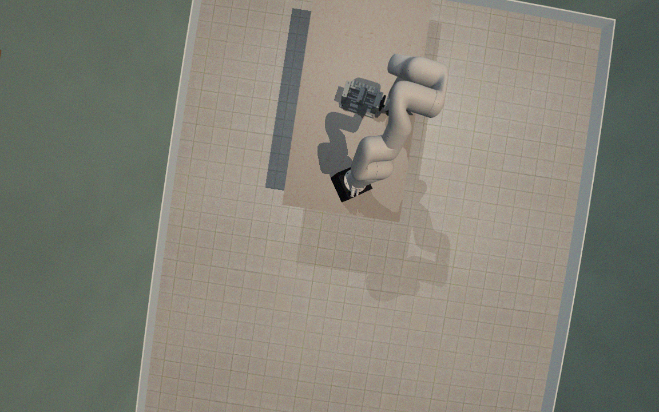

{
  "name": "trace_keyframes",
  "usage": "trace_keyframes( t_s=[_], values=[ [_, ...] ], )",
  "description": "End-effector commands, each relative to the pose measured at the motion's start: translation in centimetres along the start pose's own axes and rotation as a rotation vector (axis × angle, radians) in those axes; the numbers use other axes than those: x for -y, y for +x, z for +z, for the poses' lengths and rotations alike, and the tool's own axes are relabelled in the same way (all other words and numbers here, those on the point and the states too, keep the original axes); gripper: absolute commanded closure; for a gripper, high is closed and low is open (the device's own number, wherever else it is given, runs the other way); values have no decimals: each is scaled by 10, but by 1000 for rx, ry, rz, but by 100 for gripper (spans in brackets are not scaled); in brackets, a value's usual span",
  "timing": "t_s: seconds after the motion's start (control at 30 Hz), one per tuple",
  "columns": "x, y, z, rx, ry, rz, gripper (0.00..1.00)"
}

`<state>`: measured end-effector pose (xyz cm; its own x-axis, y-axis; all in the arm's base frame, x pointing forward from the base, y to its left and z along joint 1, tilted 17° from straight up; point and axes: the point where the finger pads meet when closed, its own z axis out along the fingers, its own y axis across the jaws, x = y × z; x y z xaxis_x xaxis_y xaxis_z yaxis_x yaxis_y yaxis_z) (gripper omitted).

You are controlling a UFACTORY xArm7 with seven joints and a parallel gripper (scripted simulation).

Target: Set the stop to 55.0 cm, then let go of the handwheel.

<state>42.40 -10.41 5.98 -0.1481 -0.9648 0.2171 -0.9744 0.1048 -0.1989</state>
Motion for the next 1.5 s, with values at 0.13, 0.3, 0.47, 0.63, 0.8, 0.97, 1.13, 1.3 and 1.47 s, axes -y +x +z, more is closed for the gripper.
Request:
trace_keyframes(
  t_s=[0.13,0.3,0.47,0.63,0.8,0.97,1.13,1.3,1.47],
  values=[
    [-8,0,-2,0,1,0,94],
    [-16,0,-5,0,1,0,94],
    [-23,0,-13,0,1,0,94],
    [-27,0,-21,0,1,0,94],
    [-28,0,-30,0,1,0,94],
    [-25,0,-40,0,1,0,94],
    [-22,0,-46,0,1,0,94],
    [-19,0,-49,0,1,0,94],
    [-17,0,-50,0,1,0,94]
  ],
)
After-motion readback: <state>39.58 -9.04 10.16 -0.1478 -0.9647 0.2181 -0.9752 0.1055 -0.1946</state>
